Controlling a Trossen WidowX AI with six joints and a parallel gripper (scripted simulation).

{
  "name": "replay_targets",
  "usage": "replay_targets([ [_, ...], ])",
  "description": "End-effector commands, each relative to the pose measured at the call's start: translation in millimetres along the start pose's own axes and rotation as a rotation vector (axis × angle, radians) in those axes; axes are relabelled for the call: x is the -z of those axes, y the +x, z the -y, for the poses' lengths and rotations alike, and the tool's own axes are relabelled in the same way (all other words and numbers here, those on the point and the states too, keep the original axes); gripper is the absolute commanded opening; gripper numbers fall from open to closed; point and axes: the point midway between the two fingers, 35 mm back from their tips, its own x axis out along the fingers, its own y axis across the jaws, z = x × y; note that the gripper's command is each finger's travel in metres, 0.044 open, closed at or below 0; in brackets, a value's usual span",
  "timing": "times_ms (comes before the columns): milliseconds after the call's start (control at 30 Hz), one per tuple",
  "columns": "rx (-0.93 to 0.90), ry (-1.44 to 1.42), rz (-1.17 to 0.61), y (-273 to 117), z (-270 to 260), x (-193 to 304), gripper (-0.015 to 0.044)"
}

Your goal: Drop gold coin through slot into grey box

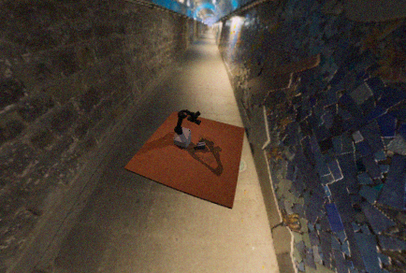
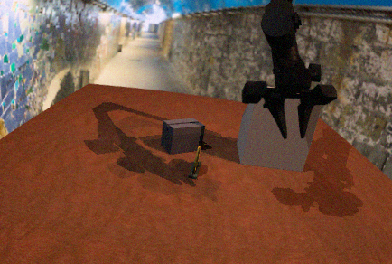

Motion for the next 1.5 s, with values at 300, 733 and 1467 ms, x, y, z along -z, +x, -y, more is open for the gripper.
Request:
replay_targets([
  [300, 0.204, 0.099, -0.457, -47, 153, 98, 0.0161],
  [733, 0.204, 0.094, -0.533, -31, 172, 139, 0.0161],
  [1467, 0.205, 0.093, -0.533, 0, 178, 155, 0.0161],
])
